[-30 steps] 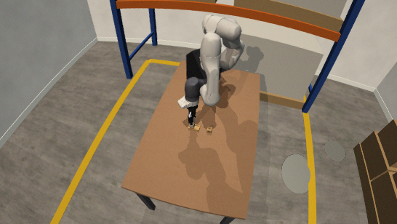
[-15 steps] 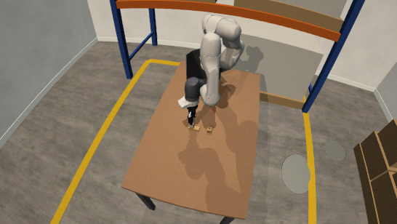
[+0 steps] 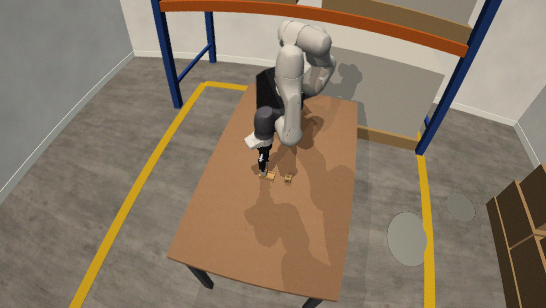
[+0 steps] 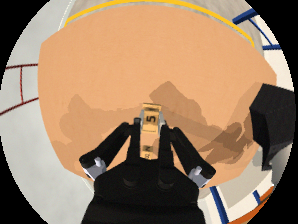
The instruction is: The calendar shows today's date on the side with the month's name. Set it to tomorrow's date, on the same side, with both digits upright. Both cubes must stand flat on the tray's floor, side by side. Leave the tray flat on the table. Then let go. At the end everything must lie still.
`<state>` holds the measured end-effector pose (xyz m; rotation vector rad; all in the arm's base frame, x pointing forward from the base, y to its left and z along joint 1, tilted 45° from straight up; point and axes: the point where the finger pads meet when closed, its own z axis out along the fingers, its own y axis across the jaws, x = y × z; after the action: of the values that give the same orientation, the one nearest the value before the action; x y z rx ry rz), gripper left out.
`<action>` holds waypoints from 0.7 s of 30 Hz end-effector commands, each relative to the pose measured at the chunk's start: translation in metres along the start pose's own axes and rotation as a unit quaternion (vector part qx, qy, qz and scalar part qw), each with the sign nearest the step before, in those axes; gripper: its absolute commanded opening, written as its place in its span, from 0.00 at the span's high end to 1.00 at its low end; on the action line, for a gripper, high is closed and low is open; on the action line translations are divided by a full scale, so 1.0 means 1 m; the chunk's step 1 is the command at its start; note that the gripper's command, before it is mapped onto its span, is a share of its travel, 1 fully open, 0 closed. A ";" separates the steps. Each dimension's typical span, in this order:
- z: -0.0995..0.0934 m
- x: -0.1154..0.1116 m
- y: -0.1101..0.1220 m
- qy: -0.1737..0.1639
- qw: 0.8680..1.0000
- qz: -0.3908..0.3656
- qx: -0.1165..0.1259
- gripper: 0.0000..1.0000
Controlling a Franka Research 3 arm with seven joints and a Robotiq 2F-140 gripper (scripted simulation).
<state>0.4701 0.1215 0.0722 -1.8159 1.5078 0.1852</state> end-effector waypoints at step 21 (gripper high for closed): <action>0.007 0.001 -0.001 0.001 1.000 -0.003 0.001 0.83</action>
<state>0.4719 0.1264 0.0676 -1.8151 1.5079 0.1892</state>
